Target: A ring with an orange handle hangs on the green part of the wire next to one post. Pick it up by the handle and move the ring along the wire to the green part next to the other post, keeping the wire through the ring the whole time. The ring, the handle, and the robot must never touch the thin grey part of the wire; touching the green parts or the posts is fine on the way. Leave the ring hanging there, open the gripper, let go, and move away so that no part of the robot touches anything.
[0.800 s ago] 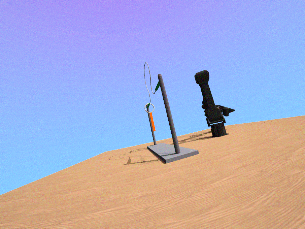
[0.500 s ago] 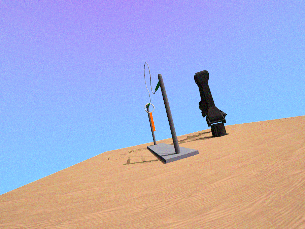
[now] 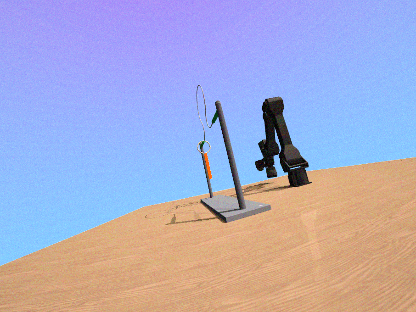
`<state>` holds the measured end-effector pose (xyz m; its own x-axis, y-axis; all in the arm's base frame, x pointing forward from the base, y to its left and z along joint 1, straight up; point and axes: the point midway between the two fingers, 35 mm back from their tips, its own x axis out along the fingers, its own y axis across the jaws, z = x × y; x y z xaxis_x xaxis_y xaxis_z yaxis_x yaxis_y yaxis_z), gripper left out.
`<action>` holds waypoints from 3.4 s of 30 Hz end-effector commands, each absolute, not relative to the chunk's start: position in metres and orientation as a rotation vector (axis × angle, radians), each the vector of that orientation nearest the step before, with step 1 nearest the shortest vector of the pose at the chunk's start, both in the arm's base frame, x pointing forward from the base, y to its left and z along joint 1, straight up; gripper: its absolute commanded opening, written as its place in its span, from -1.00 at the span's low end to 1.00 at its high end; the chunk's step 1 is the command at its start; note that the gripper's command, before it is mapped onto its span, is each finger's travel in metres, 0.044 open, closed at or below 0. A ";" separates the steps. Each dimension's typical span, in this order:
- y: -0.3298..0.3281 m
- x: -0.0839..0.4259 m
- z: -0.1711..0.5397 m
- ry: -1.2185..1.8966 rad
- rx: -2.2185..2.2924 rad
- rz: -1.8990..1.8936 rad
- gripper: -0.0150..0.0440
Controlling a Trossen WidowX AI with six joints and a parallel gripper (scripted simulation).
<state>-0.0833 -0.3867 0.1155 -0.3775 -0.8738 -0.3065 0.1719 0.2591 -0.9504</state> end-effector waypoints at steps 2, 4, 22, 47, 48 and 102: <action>-0.394 -0.017 0.107 1.168 -0.680 -1.227 0.05; -0.392 0.014 0.105 1.016 -0.660 -1.167 0.05; -0.227 0.202 0.082 0.187 -0.201 -0.224 0.05; -0.138 0.262 0.129 0.078 -0.022 0.110 0.05; -0.138 0.264 0.132 0.077 -0.021 0.110 0.05; -0.131 0.339 0.129 0.069 -0.021 0.110 0.05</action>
